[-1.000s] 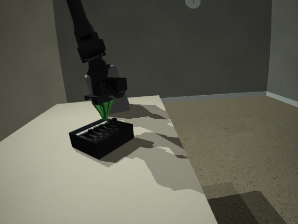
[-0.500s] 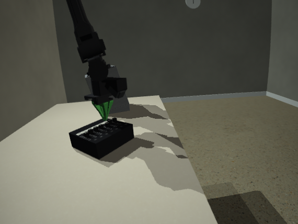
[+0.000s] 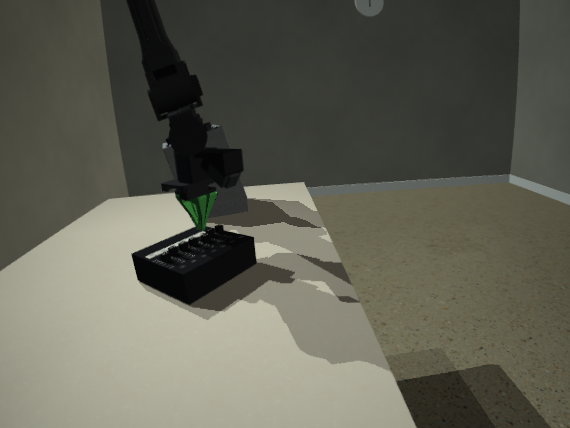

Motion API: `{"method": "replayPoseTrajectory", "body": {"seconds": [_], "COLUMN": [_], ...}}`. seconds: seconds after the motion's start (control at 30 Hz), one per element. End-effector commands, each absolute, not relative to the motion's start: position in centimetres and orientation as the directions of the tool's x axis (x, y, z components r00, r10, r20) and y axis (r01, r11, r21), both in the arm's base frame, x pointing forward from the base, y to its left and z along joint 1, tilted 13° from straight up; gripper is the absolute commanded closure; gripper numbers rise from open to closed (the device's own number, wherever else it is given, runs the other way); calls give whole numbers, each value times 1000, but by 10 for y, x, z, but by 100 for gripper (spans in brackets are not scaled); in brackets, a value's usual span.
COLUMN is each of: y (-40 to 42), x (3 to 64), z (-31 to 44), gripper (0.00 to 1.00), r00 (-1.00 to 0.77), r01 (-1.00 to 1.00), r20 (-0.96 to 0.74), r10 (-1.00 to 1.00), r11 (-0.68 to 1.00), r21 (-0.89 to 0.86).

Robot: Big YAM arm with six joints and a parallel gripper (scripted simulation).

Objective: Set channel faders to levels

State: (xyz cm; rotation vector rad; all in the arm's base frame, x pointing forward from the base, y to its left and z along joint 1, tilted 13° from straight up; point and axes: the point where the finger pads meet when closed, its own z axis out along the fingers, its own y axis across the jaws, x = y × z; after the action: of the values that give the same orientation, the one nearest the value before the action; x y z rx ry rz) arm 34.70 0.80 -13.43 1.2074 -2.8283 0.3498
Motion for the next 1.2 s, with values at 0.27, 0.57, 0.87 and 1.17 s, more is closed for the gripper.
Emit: {"method": "replayPoseTrajectory", "body": {"seconds": [0.27, 0.57, 0.87, 1.17], "y": [18, 21, 24, 27], "x": [363, 365, 367, 371], "z": [-131, -132, -134, -133], "gripper": [100, 100, 100, 100], "r00": [-693, -693, -692, -692], "r01": [-718, -718, -719, -719], "r20": [116, 116, 120, 117], "r10": [-711, -712, -712, -712], "r11": [667, 666, 666, 666], "r21": [-201, -201, -198, -201]}}
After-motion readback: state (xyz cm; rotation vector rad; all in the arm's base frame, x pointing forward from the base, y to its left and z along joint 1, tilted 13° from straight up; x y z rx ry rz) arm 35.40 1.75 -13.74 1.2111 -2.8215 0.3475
